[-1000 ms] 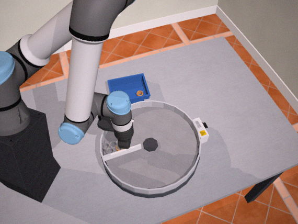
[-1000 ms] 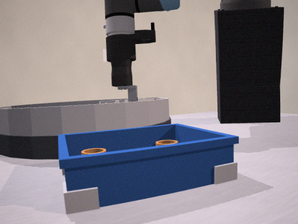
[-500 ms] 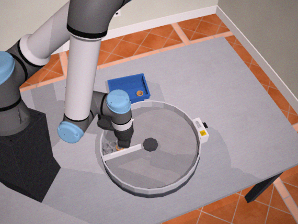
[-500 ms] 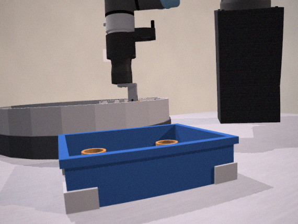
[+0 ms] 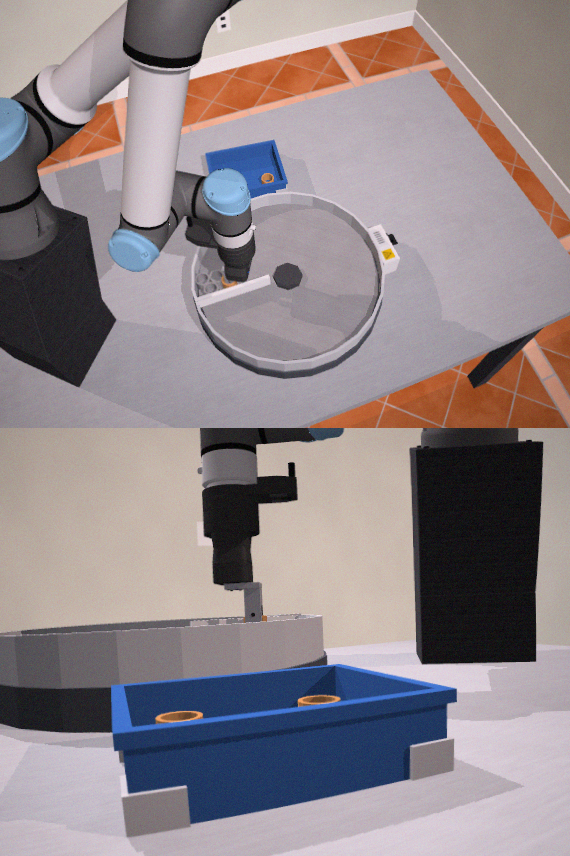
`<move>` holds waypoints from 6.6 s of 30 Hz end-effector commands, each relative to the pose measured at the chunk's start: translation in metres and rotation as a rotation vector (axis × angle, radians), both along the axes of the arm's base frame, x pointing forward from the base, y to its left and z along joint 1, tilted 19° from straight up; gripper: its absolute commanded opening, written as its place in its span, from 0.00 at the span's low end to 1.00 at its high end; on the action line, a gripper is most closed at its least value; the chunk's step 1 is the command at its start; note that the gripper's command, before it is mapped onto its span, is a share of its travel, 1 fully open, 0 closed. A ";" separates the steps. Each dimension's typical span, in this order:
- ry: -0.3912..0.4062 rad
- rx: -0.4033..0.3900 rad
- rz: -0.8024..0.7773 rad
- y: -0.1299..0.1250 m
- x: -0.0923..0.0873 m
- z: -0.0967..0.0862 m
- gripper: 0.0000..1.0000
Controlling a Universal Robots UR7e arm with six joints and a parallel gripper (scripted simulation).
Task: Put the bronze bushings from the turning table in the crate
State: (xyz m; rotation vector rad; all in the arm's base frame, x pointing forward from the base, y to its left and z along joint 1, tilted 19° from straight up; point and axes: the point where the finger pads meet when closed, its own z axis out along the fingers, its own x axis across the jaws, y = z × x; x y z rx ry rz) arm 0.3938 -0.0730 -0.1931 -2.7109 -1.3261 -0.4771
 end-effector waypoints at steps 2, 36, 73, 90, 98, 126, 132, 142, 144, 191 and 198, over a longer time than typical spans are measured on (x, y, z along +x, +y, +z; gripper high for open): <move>-0.001 -0.001 0.000 -0.001 0.000 0.003 0.00; -0.001 -0.001 0.000 -0.004 -0.004 0.018 0.00; -0.002 -0.001 0.000 -0.008 -0.007 0.032 0.00; -0.001 -0.001 0.000 -0.012 -0.012 0.052 0.00; -0.001 -0.001 0.000 -0.015 -0.015 0.064 0.00; -0.001 -0.001 0.000 0.026 0.007 0.087 0.00; -0.002 -0.001 0.001 0.050 0.021 0.096 0.00; -0.002 -0.001 0.001 0.067 0.030 0.102 0.00; -0.002 -0.001 0.001 0.067 0.030 0.102 0.00; -0.005 0.001 0.004 0.193 0.100 0.149 0.00; -0.006 0.001 0.005 0.201 0.104 0.152 0.00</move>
